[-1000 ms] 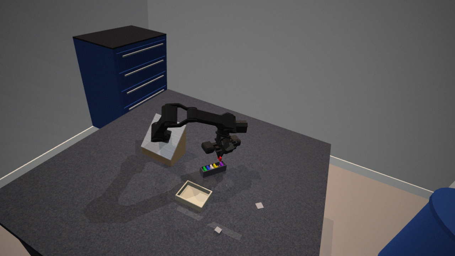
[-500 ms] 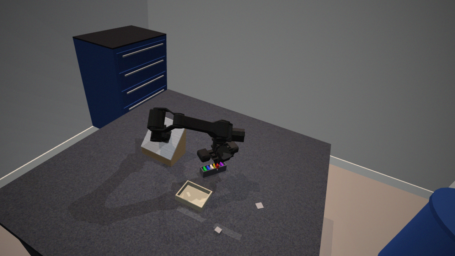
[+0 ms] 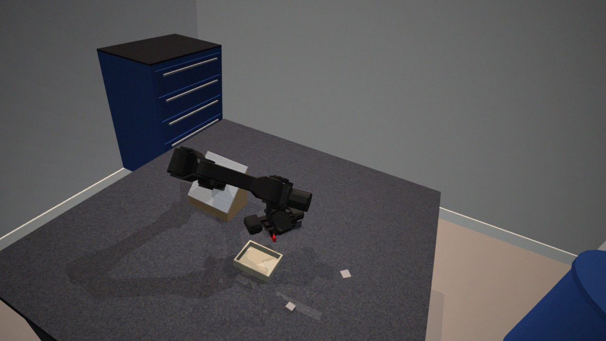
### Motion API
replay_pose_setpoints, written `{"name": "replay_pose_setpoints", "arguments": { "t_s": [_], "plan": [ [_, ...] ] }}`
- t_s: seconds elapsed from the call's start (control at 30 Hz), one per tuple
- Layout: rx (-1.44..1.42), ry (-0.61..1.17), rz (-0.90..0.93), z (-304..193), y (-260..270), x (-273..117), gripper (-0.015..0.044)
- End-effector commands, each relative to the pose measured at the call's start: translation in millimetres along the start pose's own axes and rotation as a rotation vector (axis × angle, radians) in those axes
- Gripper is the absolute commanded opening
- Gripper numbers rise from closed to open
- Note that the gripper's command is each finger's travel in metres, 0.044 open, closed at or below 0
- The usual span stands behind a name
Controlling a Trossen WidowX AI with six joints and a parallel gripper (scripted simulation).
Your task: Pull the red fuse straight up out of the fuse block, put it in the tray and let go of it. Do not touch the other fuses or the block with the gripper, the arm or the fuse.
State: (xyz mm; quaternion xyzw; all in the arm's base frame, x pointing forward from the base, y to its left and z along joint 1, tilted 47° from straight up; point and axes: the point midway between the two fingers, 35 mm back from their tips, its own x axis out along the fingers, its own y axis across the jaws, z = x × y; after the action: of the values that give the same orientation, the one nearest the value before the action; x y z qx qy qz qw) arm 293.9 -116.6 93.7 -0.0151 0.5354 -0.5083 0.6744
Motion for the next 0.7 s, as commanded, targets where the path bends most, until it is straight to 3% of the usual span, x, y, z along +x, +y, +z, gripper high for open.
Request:
{"name": "replay_pose_setpoints", "arguments": {
  "t_s": [0.0, 0.17, 0.67],
  "plan": [
    [0.000, -0.007, -0.012, 8.3, -25.6, -0.4, 0.0000],
    [0.001, -0.011, -0.024, 15.6, -53.7, -0.7, 0.0000],
    [0.001, -0.011, -0.024, 16.5, -54.6, 16.2, 0.0000]
  ]
}}
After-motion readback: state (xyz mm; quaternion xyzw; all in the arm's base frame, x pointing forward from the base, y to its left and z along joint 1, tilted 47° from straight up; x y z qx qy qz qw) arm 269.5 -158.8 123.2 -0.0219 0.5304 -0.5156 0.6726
